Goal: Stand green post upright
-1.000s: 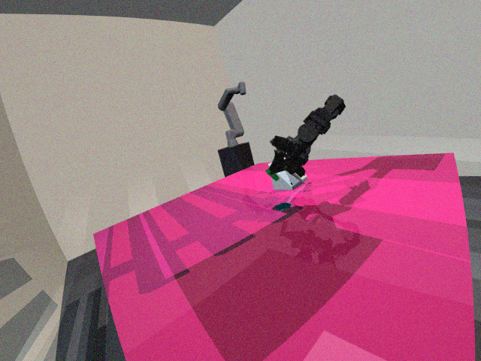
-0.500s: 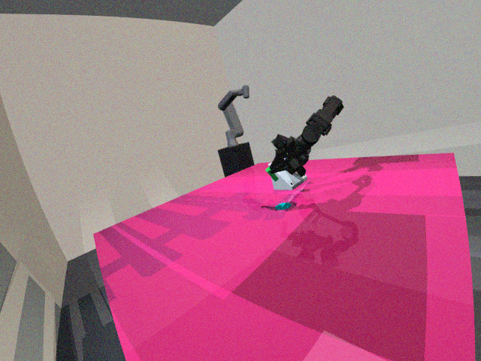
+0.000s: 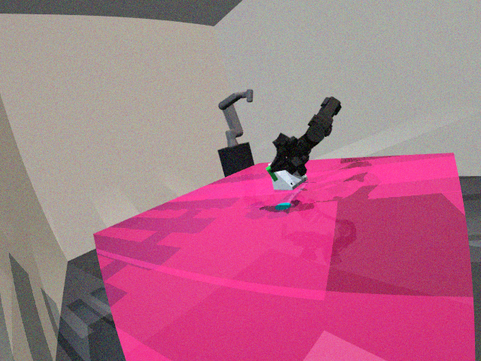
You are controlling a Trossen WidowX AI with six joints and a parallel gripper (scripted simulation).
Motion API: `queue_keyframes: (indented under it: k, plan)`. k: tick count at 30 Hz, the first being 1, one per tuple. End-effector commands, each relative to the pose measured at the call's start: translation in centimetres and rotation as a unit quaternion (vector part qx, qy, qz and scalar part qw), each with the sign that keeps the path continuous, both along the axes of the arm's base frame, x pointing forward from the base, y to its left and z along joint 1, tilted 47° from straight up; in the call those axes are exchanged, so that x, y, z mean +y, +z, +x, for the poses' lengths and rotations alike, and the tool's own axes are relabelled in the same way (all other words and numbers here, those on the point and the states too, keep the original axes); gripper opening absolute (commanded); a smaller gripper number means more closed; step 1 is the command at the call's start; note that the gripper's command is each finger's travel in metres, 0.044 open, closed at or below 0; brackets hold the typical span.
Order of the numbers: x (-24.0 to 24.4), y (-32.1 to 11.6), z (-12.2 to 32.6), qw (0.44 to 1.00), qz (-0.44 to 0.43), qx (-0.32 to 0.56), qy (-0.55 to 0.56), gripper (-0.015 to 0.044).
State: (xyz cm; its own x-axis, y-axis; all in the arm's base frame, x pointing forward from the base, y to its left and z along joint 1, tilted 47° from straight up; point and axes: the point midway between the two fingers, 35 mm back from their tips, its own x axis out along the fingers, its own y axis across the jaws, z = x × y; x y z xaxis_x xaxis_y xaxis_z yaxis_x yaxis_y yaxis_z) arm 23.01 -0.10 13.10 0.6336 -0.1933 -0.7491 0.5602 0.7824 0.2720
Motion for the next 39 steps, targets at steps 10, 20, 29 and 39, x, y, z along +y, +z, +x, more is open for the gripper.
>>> queue_keyframes:
  k: [10, 20, 29, 39]
  plan:
    - [0.0, 0.5, 0.0, 0.999, 0.002, -0.044, -0.022, 0.0023]
    - [0.0, 0.8, 0.0, 0.996, 0.006, -0.078, -0.038, 0.0023]
    - [0.0, 1.2, 0.0, 0.993, 0.013, -0.109, -0.052, 0.0023]
    - [0.1, 1.5, -0.1, 0.987, 0.022, -0.143, -0.067, 0.0023]
